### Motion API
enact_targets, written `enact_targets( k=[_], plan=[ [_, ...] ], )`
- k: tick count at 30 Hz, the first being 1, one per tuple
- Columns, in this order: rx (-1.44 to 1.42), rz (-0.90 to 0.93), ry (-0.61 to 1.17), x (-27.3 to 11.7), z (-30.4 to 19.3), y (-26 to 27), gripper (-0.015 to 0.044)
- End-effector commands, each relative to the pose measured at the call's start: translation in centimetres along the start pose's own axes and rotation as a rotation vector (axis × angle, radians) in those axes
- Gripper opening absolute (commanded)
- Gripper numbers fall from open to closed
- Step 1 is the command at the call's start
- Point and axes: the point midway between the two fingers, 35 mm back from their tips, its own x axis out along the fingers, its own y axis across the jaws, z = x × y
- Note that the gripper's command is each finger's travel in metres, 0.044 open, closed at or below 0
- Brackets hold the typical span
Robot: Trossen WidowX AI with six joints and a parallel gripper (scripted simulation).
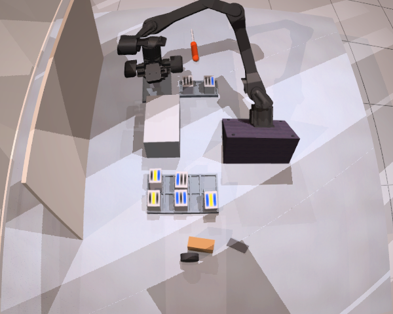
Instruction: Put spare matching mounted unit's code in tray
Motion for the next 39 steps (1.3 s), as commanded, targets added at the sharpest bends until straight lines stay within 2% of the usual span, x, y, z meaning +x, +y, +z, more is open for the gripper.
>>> enact_targets(
  k=[1, 15, 32, 35, 39],
  plan=[
    [-0.002, 0.003, 0.006, 0.4, -0.1, 0.1, 0.0000],
    [-0.002, 0.003, 0.009, 1.4, -0.1, 0.3, 0.0000],
    [0.000, 0.000, 0.003, 1.1, 0.0, 0.2, 0.0440],
    [0.000, 0.000, -0.001, -0.7, 0.0, -0.1, 0.0440],
    [-0.002, 0.003, -0.002, -6.2, 0.1, -0.2, 0.0440]
  ],
)
